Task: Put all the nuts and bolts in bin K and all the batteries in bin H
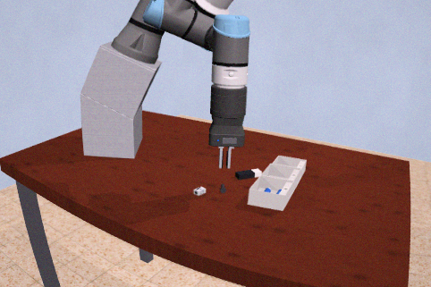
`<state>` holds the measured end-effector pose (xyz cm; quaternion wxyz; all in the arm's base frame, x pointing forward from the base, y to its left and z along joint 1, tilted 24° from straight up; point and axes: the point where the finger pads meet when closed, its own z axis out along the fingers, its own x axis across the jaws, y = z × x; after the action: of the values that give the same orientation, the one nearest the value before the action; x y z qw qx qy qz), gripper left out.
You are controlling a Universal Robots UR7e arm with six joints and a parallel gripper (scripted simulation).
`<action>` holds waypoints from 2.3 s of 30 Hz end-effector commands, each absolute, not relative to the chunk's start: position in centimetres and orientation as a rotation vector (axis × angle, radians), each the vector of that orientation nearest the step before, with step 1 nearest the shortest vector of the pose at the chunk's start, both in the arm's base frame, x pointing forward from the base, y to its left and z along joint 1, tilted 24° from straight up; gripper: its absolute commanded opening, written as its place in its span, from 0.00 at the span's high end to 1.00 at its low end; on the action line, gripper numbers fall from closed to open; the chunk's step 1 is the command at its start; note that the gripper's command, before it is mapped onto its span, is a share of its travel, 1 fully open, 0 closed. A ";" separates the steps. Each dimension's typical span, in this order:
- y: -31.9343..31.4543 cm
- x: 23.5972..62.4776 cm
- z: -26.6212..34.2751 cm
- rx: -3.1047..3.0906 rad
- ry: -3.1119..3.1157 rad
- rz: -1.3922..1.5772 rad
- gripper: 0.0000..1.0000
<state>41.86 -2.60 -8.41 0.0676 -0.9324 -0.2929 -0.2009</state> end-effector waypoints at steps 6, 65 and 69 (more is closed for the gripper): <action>-2.6 41.9 -8.4 -2.810 -0.883 -0.606 0.38; -1.9 42.9 -11.2 -2.810 -0.883 -0.606 0.38; -1.6 43.3 -12.3 -2.810 -0.883 -0.606 0.38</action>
<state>42.73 -1.83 -11.08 0.0689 -0.9323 -0.2934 -0.2000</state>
